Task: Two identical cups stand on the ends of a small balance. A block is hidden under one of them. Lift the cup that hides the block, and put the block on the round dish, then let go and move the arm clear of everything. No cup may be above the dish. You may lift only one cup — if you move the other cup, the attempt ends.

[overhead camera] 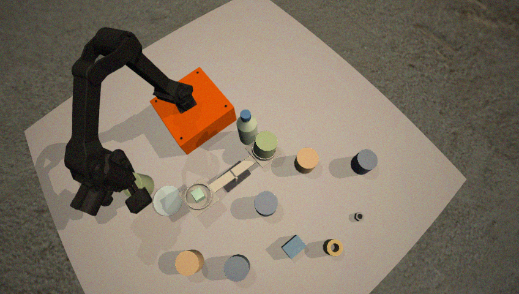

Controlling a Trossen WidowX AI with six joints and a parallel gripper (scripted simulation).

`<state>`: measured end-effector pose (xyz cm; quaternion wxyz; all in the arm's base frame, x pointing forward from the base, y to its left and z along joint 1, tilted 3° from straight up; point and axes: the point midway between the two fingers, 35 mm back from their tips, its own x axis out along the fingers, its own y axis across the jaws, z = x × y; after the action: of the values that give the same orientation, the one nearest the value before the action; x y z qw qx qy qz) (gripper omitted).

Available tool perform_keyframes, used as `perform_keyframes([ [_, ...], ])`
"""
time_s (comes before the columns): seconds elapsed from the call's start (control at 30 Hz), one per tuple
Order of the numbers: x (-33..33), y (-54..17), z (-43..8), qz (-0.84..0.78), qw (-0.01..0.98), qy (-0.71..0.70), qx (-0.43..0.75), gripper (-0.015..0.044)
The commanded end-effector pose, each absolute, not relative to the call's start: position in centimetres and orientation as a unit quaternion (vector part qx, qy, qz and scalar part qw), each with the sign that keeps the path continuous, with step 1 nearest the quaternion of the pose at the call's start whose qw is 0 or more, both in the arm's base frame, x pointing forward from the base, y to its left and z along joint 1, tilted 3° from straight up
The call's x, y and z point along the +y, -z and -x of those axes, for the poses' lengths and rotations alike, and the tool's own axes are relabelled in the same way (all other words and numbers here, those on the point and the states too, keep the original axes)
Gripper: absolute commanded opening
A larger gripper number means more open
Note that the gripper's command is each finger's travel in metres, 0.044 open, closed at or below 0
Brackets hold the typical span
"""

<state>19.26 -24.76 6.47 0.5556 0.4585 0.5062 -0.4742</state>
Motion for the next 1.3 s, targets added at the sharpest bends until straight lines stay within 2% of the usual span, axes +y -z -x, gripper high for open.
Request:
perform_keyframes([
  [0.0, -25.3, -6.0, -18.3, -0.459, 0.557, 0.472, 0.506, 0.0],
  [0.33, -26.7, -4.7, -15.1, -0.457, 0.558, 0.474, 0.505, 0.0],
  [1.27, -27.1, 1.2, -15.3, -0.457, 0.558, 0.474, 0.505, 0.0],
])
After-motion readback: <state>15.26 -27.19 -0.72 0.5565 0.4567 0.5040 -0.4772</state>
